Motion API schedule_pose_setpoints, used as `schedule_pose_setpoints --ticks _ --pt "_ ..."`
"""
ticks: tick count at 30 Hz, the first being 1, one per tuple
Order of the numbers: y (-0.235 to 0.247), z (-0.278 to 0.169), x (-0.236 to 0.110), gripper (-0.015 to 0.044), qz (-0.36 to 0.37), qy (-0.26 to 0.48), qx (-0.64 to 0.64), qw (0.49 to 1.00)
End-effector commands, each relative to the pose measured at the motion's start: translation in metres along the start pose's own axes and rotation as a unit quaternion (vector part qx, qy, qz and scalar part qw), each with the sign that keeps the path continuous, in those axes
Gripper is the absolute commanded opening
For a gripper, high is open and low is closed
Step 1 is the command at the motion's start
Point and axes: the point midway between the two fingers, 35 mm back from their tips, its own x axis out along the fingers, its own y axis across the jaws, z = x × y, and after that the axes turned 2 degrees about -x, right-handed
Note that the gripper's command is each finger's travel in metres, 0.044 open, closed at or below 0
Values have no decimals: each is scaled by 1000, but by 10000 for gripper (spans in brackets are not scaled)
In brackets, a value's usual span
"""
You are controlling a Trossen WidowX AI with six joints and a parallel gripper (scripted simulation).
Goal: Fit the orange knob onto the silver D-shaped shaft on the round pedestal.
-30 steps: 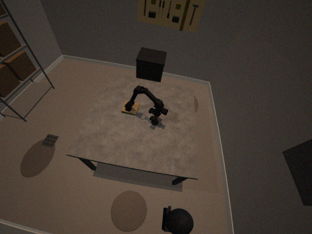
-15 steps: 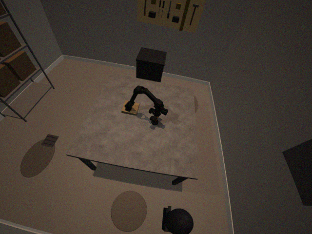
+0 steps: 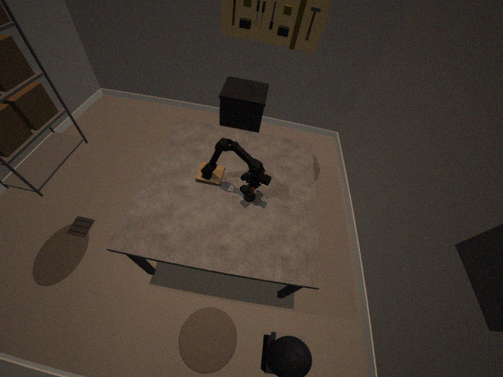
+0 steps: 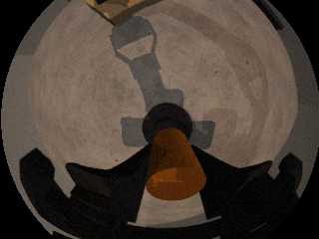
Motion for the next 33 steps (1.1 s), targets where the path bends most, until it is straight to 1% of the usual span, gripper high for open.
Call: schedule_pose_setpoints --ticks 1,5,10,14,19,21,23,33 --pt "0 -1 0 0 -1 0 132 991" --pt "1 0 2 0 -1 0 269 963" --pt "1 1 4 0 -1 0 432 902" --pt "2 2 5 0 -1 0 554 833" --pt "2 2 3 0 -1 0 690 724" --pt "2 2 2 0 -1 0 717 697" --pt "1 1 1 0 -1 0 727 687" --pt "0 0 -1 0 -1 0 727 687"
